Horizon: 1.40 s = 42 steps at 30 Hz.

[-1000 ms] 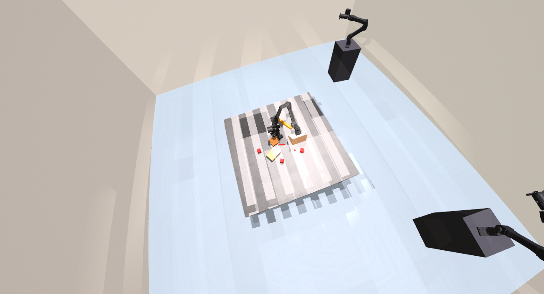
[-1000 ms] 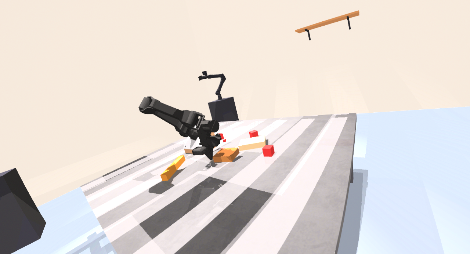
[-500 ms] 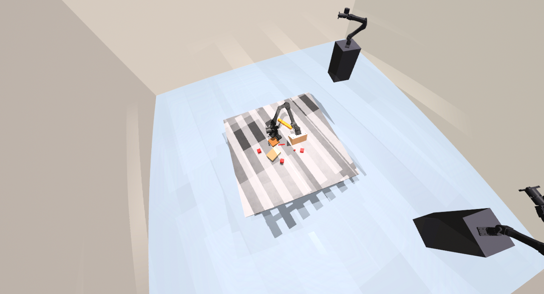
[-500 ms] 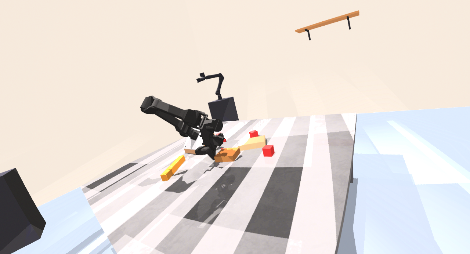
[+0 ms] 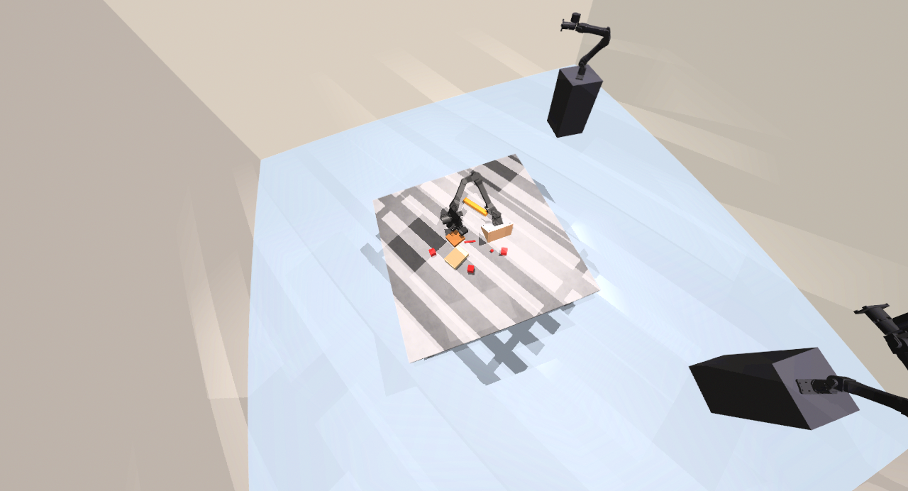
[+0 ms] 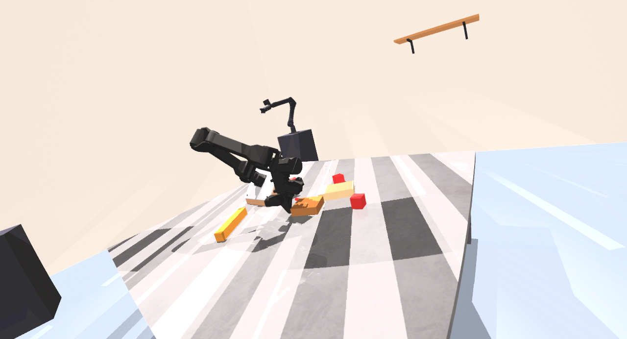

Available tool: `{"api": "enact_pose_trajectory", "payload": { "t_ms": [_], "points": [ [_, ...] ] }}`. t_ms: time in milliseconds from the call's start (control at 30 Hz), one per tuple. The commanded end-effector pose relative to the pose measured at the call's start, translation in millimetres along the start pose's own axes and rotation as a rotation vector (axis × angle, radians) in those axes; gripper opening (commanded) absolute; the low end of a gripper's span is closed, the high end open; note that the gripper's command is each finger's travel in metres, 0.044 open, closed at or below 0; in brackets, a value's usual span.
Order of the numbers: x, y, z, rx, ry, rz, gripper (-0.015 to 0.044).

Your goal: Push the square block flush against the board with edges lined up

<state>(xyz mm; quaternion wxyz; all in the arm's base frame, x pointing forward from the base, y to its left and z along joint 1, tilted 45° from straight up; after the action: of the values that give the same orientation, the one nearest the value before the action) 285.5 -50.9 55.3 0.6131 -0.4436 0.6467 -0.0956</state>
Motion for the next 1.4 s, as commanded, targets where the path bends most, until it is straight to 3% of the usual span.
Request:
{"api": "enact_pose_trajectory", "payload": {
  "t_ms": [0, 500, 1367],
  "points": [
    [1.0, -0.2, 7.4, 0.005, 0.0, 0.002, 0.0],
    [0.8, -0.8, 23.2, 0.006, -0.001, 0.002, 0.0],
    [2.3, 1.5, -18.1, 0.004, 0.001, 0.002, 0.0]
  ]
}}
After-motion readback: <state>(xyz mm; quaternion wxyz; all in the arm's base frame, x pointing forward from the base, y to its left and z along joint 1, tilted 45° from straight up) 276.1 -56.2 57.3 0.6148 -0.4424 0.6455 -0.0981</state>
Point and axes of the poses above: the point midway between the two fingers, 35 mm back from their tips, its own x axis out along the fingers, its own y axis across the jaws, z = x × y, the point moved 2 cm from there along -x, back along the fingers, and after that the axes turned 5 degrees about -x, right-handed, at the moved point
